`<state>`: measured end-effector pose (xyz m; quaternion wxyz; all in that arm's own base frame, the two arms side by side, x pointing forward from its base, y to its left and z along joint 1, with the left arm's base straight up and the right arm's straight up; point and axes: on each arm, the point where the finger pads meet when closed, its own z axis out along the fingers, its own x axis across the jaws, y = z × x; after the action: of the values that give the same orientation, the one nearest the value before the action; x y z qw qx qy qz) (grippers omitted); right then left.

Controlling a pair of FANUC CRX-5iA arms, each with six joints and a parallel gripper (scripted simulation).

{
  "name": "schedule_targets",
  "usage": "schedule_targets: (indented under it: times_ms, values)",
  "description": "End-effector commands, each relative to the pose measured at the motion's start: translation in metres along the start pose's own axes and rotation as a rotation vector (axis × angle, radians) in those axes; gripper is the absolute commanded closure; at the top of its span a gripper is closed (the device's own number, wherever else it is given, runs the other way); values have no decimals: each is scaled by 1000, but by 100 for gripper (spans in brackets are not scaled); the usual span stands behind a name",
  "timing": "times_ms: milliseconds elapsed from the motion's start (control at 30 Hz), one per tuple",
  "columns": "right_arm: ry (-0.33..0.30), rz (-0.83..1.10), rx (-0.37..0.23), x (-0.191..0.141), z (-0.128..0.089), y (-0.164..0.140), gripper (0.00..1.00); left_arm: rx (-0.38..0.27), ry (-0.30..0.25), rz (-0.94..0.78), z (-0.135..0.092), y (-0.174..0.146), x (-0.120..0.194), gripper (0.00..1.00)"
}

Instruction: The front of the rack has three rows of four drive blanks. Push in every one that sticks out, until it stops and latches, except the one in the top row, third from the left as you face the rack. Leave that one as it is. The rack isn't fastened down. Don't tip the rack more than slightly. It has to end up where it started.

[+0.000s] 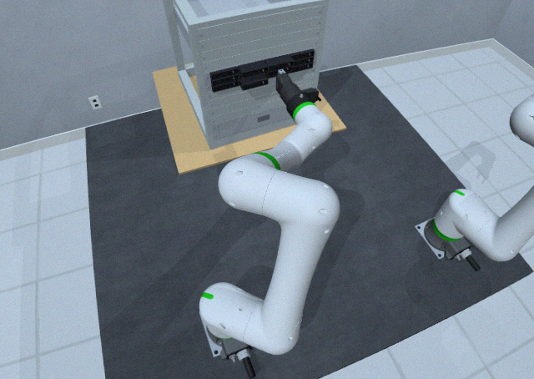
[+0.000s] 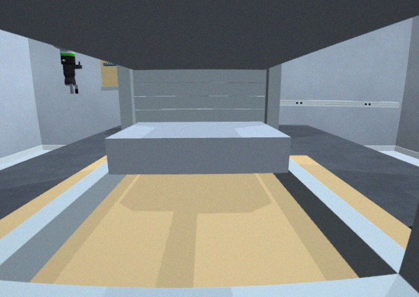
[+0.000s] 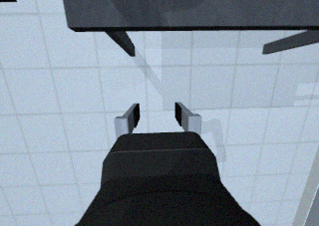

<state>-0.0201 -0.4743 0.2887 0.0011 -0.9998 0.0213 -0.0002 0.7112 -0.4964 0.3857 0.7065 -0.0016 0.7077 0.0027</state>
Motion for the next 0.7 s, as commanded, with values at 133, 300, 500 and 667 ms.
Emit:
schedule_targets:
  times_ms: [133,300,500,667]
  values:
    - [0,0,-2,0,-1,0,0,0,-2,-1,1,0,-2,100]
    - [0,0,-2,0,-1,0,0,0,-2,-2,2,0,-2,100]
    - [0,0,-2,0,-1,0,0,0,-2,-2,10,0,-2,100]
    - [0,0,-2,0,-1,0,0,0,-2,-2,11,0,-2,100]
